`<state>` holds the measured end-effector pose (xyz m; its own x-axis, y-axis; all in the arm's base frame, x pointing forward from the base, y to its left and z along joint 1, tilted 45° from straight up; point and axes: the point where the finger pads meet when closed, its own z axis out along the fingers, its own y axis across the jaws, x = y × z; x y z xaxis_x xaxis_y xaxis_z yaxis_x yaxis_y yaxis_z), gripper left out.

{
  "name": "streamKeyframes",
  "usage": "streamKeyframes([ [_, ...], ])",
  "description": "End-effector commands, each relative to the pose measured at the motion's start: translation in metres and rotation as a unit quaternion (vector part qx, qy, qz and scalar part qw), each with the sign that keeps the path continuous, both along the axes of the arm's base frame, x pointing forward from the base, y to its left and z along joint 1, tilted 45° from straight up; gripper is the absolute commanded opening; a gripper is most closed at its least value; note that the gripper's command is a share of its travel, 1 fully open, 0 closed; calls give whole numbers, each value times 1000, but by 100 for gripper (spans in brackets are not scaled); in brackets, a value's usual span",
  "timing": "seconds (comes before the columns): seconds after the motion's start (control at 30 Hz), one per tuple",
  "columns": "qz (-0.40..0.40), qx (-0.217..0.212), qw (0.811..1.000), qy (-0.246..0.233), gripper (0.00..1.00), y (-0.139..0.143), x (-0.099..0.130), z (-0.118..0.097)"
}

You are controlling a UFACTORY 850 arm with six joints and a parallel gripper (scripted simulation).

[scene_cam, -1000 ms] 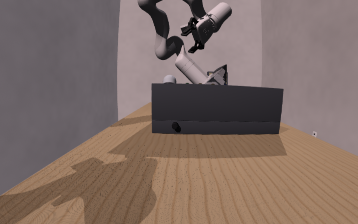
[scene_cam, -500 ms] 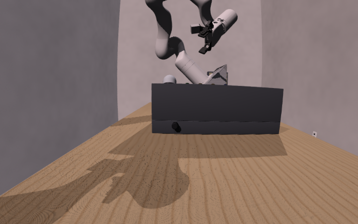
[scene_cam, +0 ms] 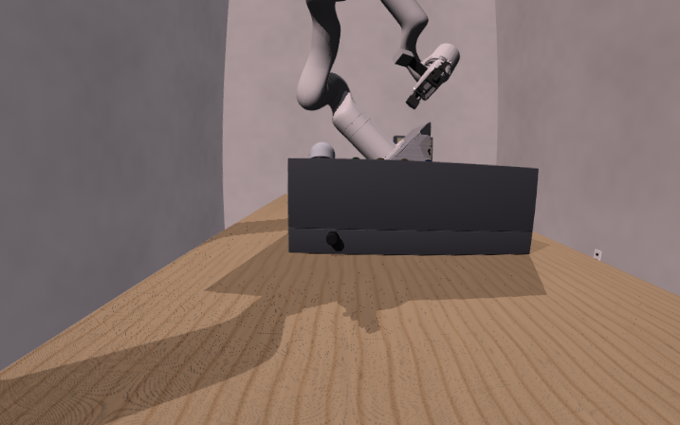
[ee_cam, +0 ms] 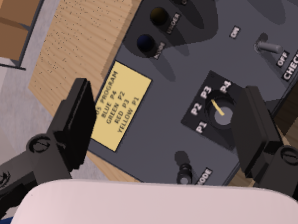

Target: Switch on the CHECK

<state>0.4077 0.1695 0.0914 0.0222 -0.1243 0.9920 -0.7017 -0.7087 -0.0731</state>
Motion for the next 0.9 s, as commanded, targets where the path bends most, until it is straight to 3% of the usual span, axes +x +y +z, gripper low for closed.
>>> streamKeyframes([
  [0.0, 62, -73, 992, 81, 100, 25, -42, -33],
  [0.03, 62, -73, 992, 81, 100, 25, -42, -33],
  [0.07, 89, -110, 984, 109, 100, 31, -65, -49],
  [0.17, 99, -123, 980, 122, 100, 32, -67, -51],
  [0.2, 127, -165, 966, 151, 100, 35, -90, -65],
  [0.3, 136, -177, 961, 162, 100, 35, -90, -65],
  [0.33, 163, -220, 943, 188, 100, 35, -109, -77],
  [0.4, 165, -223, 942, 190, 100, 35, -109, -77],
  [0.43, 187, -261, 923, 211, 100, 34, -124, -86],
  [0.47, 187, -262, 923, 212, 100, 34, -124, -86],
  [0.5, 202, -290, 908, 226, 100, 32, -134, -92],
  [0.6, 220, -325, 887, 242, 100, 29, -146, -99],
  [0.87, 223, -331, 884, 244, 100, 29, -148, -100],
])
